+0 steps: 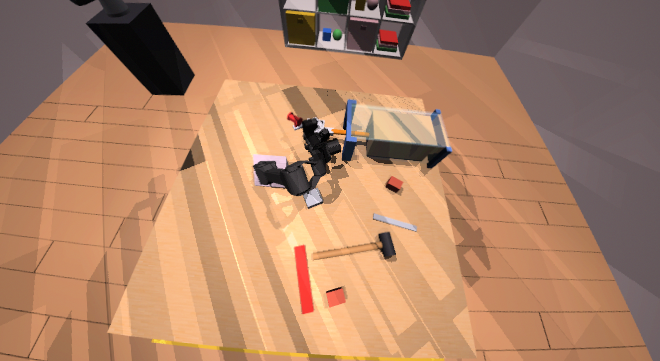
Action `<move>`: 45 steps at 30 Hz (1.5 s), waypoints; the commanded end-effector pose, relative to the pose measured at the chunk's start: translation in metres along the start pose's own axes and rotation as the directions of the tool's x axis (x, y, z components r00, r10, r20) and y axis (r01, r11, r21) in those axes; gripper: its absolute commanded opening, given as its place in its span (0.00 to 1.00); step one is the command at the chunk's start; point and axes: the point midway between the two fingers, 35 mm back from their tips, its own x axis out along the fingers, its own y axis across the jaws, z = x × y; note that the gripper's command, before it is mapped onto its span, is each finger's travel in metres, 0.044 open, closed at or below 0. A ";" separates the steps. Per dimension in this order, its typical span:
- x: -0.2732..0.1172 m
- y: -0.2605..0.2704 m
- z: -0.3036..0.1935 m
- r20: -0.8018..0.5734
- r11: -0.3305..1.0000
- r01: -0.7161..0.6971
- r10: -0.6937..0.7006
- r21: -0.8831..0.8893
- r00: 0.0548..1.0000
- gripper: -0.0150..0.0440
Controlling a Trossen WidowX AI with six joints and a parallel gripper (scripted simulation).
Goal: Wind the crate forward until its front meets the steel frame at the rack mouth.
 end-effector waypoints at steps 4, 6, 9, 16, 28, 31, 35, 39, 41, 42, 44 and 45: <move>0.000 -0.001 0.000 0.000 1.000 -0.003 0.003 -0.004 1.000 0.25; 0.000 -0.001 0.000 0.000 1.000 -0.003 0.003 -0.004 1.000 0.25; 0.000 -0.002 0.000 0.000 1.000 -0.003 0.003 -0.004 1.000 0.25; 0.000 -0.003 0.000 0.000 1.000 -0.003 0.003 -0.004 1.000 0.25; 0.000 -0.005 -0.001 0.000 1.000 0.000 0.000 0.000 1.000 0.30; 0.000 -0.005 -0.001 0.000 1.000 0.000 0.000 0.000 1.000 0.43; 0.000 -0.005 -0.001 0.000 1.000 0.000 0.000 0.000 1.000 0.61; 0.000 -0.005 -0.001 0.000 1.000 0.000 0.000 0.000 1.000 0.66; 0.000 -0.005 -0.001 0.000 1.000 0.000 0.000 0.000 1.000 0.66; 0.000 -0.005 -0.001 0.000 1.000 0.000 0.000 0.000 1.000 0.66; 0.000 -0.005 -0.001 0.000 1.000 0.000 0.000 0.000 1.000 0.66; 0.000 -0.005 -0.001 0.000 1.000 0.000 0.000 0.000 1.000 0.66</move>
